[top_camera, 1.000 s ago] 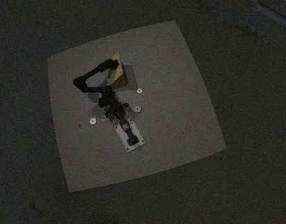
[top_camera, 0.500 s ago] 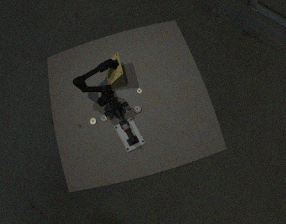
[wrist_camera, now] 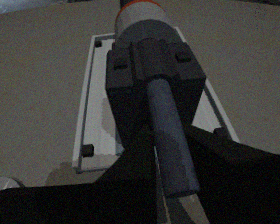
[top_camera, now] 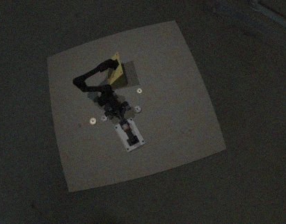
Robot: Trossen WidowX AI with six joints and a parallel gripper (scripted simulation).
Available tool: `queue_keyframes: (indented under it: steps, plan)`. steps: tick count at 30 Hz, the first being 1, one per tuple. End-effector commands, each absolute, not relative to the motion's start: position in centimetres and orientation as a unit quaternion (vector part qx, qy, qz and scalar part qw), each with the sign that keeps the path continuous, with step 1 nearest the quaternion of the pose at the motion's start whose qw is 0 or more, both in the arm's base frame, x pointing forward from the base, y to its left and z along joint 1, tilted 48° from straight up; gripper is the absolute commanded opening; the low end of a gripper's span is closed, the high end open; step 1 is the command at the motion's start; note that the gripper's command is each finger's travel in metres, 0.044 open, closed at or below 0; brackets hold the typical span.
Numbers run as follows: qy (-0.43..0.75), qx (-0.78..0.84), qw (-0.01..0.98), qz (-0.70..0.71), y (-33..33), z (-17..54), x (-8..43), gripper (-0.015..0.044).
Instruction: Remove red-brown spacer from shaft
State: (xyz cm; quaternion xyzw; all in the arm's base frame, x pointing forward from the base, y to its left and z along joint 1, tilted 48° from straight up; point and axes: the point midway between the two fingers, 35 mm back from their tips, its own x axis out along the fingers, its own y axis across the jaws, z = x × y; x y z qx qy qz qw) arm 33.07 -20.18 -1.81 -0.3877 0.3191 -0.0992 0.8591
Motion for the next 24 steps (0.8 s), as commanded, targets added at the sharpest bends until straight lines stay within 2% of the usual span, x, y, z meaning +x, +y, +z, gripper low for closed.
queue_keyframes:
  steps: [1, 24]
  plan:
    - [0.321, -0.389, 0.858, -0.099, -20.11, -1.85, 32.83, 0.0]
    - [0.321, -0.389, 0.858, -0.099, -20.09, -1.81, 32.53, 0.0]
